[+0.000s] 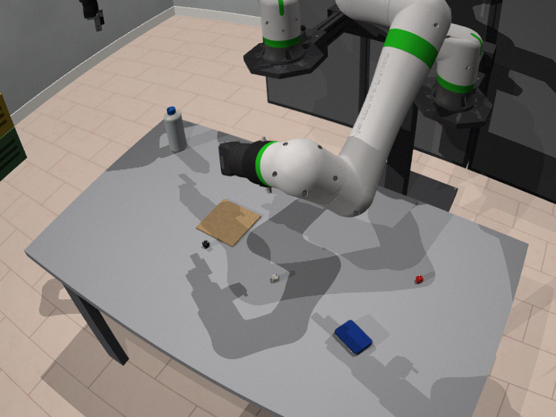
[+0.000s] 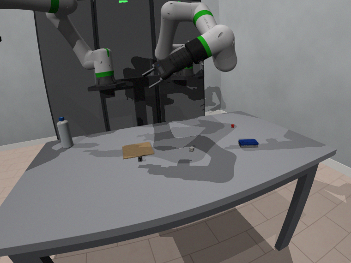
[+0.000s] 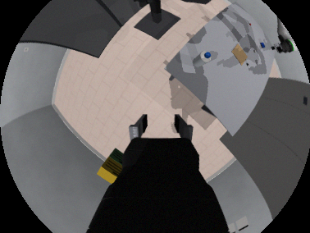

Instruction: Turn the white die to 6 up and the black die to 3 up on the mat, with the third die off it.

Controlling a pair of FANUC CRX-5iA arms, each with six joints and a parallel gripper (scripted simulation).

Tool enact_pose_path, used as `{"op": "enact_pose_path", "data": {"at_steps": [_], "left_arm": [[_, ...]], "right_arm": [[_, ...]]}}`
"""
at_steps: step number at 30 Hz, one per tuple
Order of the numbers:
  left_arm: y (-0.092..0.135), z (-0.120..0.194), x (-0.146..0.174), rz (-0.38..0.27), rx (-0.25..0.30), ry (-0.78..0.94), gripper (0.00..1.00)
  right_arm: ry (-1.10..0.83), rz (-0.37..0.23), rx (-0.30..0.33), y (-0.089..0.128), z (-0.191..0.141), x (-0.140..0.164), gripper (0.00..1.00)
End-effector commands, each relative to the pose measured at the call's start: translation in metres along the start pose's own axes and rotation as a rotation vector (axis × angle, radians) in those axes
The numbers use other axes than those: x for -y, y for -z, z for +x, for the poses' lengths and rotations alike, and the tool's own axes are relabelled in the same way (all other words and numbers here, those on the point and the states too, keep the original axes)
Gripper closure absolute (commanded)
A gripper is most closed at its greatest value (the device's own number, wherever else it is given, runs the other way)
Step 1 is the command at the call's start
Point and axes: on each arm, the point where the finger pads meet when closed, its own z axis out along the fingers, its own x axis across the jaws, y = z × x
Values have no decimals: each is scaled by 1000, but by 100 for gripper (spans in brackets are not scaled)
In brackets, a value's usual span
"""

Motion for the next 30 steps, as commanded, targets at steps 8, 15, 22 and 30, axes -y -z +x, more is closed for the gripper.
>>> {"op": "enact_pose_path", "data": {"at_steps": [8,15,22,30], "left_arm": [[1,-1,-1,-1,0,-2,0],[1,-1,-1,-1,0,-2,0],[1,-1,-1,-1,0,-2,0],[1,-1,-1,-1,0,-2,0]], "right_arm": [[-429,35,-8,68,-101,138,0],[-569,50,-11,101,-139,225,0],[-668,60,-13,113,-148,265,0],[-685,62,-14,115,-149,271,0]]}}
